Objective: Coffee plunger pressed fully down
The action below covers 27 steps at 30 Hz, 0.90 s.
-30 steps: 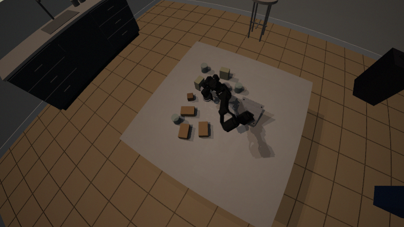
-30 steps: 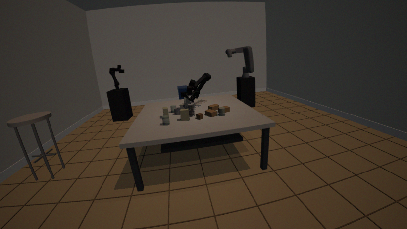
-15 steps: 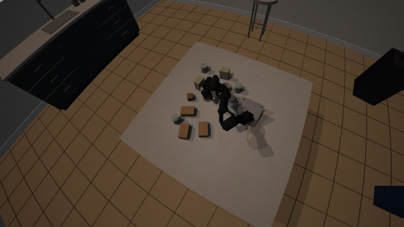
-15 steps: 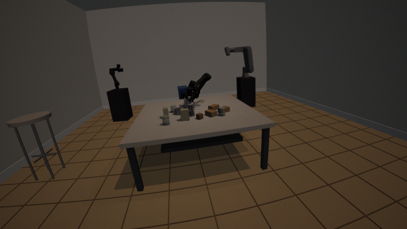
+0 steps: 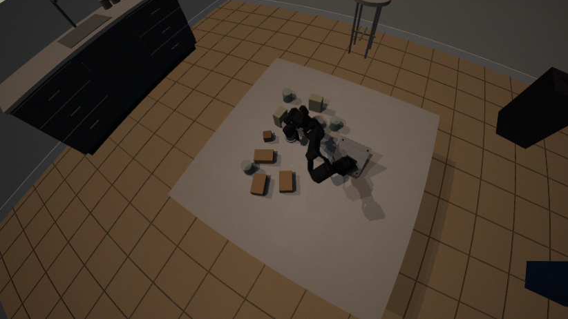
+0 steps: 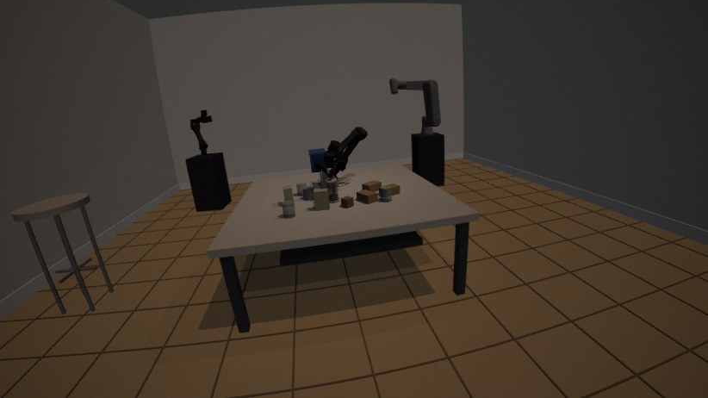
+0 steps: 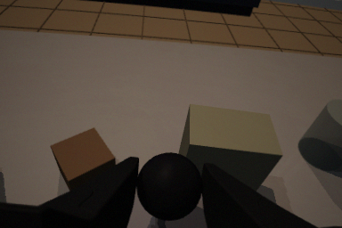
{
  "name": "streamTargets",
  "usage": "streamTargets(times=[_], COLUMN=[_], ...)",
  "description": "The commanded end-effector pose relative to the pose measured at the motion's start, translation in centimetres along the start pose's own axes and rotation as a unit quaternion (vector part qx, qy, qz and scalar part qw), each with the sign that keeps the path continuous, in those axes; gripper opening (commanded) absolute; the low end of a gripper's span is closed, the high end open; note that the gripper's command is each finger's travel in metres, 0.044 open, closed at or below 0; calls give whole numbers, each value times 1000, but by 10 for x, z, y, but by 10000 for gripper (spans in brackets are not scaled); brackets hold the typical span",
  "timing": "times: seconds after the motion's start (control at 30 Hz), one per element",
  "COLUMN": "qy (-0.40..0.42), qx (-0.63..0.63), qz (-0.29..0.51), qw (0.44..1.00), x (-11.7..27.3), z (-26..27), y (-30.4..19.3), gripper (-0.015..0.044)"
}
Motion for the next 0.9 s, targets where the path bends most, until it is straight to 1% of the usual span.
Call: streamTargets(times=[0.0,0.87], qy=[6,6], qx=[-8,-8], qz=[12,12], qw=[1000,1000], x=[-4,-6], z=[1,0], y=[-7,-5], gripper=[115,115])
Point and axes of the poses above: the point midway between the two fingers, 35 mm back from their tips, its own x axis back along the fingers, its own z axis across the jaws, y = z × x, the point moved 2 cm from there along x, back along the fingers, and after that the axes turned 12 degrees about x, right-handed, at the moved point
